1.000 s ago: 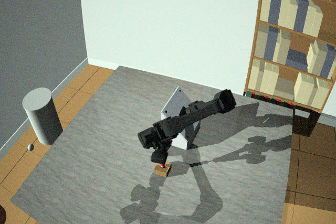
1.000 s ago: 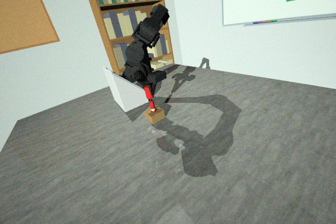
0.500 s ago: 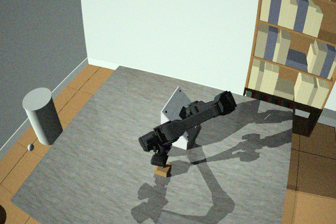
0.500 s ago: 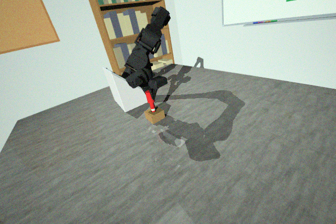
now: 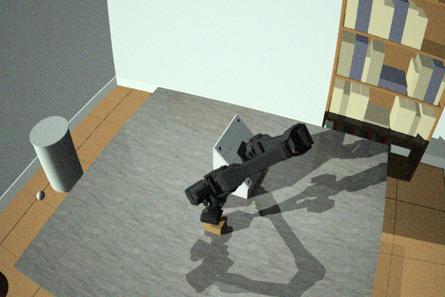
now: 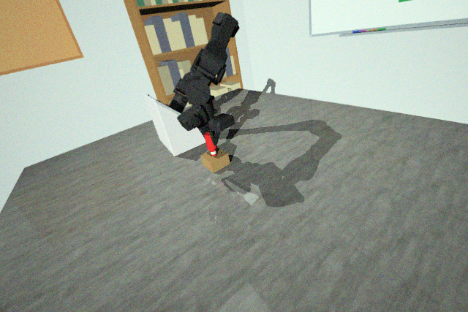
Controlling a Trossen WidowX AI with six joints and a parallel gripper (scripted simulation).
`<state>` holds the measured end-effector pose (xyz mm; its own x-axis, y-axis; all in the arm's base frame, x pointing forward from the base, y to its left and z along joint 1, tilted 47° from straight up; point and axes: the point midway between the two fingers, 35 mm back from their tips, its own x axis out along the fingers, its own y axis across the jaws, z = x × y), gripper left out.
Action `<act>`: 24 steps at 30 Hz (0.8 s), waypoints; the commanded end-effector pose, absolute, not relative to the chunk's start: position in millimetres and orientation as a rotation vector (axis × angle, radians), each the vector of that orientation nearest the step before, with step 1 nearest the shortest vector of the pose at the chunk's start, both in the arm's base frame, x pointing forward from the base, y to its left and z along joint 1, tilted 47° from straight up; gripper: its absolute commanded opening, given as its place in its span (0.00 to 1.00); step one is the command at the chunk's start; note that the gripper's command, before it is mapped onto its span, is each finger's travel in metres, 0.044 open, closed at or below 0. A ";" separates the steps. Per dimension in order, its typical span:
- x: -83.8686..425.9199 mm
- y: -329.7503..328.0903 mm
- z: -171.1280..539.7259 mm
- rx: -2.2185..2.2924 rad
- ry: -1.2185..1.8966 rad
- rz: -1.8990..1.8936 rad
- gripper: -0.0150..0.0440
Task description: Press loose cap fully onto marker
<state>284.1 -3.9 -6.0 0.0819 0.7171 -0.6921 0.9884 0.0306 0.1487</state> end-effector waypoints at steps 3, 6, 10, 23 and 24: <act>283.7 -2.0 -8.3 1.755 1.694 -0.564 0.25; 283.7 -2.0 -8.3 1.755 1.694 -0.564 0.25; 283.7 -2.0 -8.3 1.755 1.694 -0.564 0.25; 283.5 -2.6 -8.1 1.746 1.693 -0.562 0.83; 283.5 -2.6 -8.1 1.746 1.693 -0.562 0.88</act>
